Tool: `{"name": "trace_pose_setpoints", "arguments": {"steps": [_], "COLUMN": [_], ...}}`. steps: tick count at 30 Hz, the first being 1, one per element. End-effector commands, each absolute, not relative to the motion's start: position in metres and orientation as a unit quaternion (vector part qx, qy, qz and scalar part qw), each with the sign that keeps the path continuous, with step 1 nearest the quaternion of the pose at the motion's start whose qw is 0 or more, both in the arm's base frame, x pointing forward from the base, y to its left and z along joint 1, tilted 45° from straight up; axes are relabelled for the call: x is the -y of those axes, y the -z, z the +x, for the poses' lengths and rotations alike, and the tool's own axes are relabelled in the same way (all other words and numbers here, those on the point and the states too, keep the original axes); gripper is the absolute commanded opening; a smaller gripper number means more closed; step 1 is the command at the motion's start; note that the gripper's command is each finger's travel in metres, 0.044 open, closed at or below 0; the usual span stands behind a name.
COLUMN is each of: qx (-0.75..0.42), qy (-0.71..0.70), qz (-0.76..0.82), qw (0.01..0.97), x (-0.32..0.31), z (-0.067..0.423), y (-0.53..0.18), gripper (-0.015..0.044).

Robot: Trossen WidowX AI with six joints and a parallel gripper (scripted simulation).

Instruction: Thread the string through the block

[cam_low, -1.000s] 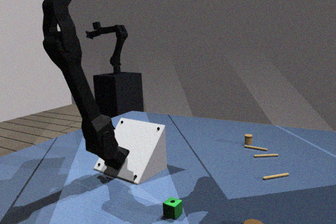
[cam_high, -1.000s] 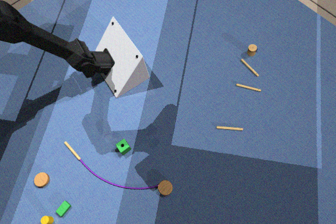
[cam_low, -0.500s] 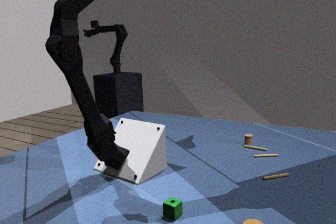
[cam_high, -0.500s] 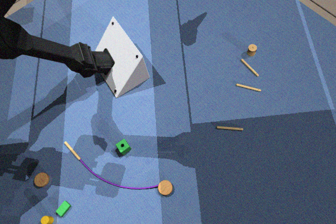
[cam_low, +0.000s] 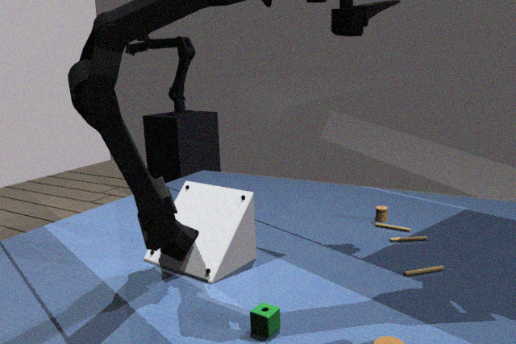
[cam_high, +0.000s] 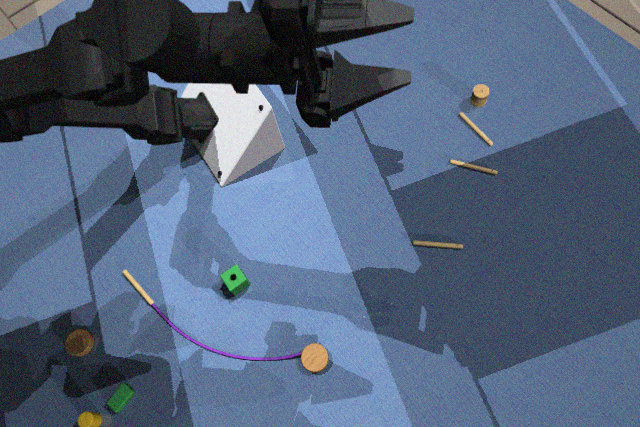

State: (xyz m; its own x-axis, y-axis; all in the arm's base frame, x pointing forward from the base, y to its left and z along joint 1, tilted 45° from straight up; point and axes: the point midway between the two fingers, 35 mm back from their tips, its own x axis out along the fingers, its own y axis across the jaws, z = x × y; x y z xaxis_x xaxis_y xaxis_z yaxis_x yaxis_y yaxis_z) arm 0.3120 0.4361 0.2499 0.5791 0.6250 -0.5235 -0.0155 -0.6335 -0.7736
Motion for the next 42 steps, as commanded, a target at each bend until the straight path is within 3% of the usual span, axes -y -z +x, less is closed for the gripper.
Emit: {"name": "trace_pose_setpoints", "arguments": {"steps": [1, 13, 25, 42], "qx": [0.060, -0.319, -0.631, -0.660], "qy": [-0.427, -0.365, -0.190, -0.166], "qz": [-0.803, -0.752, -0.641, -0.627], "qw": [0.411, 0.447, 0.393, 0.380], "x": [-0.380, -0.193, -0.011, 0.008], "z": [0.339, 0.361, 0.296, 0.284], "y": [-0.216, -0.137, -0.113, -0.114], "gripper": [0.0440, 0.0440, 0.0440, 0.0440]}}
